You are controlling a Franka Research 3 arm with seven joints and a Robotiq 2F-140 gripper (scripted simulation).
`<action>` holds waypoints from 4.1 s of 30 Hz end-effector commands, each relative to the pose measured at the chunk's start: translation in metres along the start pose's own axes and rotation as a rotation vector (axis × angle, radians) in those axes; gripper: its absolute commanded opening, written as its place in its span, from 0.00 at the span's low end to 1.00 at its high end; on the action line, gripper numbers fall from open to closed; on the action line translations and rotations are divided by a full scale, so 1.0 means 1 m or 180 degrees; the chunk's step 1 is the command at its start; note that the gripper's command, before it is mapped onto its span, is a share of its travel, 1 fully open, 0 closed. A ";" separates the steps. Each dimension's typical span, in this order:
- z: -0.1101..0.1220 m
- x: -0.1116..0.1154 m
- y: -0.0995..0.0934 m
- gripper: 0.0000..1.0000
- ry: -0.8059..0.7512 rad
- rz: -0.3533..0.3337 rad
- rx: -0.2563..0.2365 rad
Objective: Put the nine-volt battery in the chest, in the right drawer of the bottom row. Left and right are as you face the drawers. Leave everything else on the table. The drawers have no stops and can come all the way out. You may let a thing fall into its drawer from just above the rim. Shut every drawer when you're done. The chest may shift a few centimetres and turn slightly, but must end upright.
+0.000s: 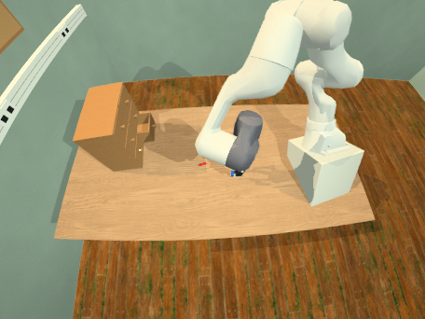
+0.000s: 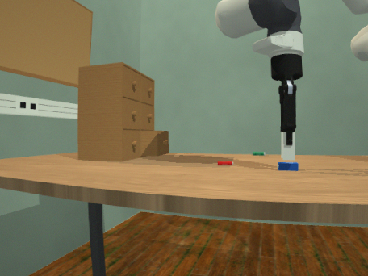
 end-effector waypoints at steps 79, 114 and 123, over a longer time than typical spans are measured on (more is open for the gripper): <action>0.003 0.000 0.001 0.33 0.0013 -0.0001 0.0002; 0.003 0.000 0.025 0.33 0.0013 -0.0001 0.0002; 0.003 0.000 0.025 0.33 0.0013 -0.0001 0.0002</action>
Point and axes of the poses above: the point where the finger pads meet when closed, its own y axis out along the fingers, its own z axis across the jaws, x = y × z, the point moved 2 cm from there along -y, back along the fingers, and after that the axes turned 5 degrees about y, right-handed, at the moved point
